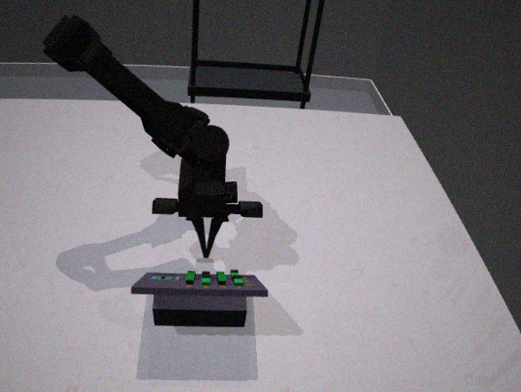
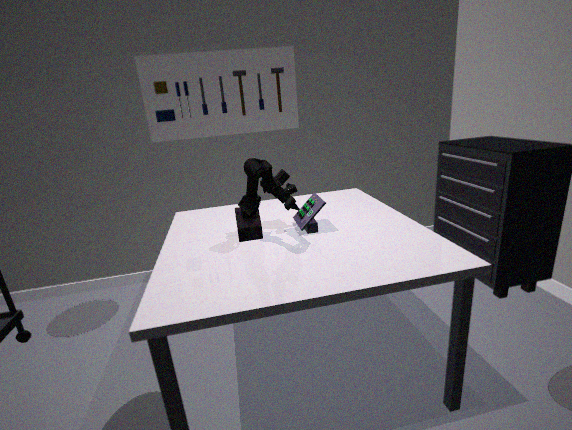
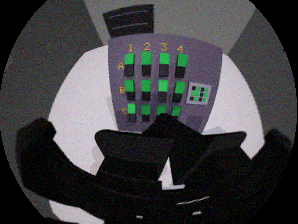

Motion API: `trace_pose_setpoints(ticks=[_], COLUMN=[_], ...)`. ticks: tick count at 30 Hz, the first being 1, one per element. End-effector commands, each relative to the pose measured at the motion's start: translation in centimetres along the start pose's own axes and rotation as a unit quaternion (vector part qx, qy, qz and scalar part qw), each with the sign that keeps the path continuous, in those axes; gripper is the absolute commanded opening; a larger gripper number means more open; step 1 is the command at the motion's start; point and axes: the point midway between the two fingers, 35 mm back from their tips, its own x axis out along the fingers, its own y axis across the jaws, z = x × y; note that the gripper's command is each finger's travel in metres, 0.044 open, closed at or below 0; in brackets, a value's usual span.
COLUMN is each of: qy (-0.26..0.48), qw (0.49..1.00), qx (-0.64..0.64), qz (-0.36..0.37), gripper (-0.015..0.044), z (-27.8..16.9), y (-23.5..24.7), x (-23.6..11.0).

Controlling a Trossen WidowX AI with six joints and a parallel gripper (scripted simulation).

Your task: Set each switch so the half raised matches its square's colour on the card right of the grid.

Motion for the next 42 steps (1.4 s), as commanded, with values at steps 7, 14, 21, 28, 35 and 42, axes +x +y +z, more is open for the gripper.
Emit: trace_pose_setpoints(ticks=[7,14,21,28,35,42], qy=[0.003,0.003,0.003,0.003,0.003,0.003], qw=[1.0,1.0,1.0,1.0,1.0,1.0], qx=[-0.005,-0.005,-0.005,-0.005,-0.005,-0.005], qz=[0.001,0.001,0.001,0.001,0.001,0.001], gripper=[0.0,0.0,0.0,0.0,0.0,0.0], z=[-0.3,-0.3,-0.3,-0.3,-0.3,-0.3], y=[0.0,0.0,0.0,0.0,0.0,0.0], x=[1.1,2.1,2.2,2.2,2.2,2.3])
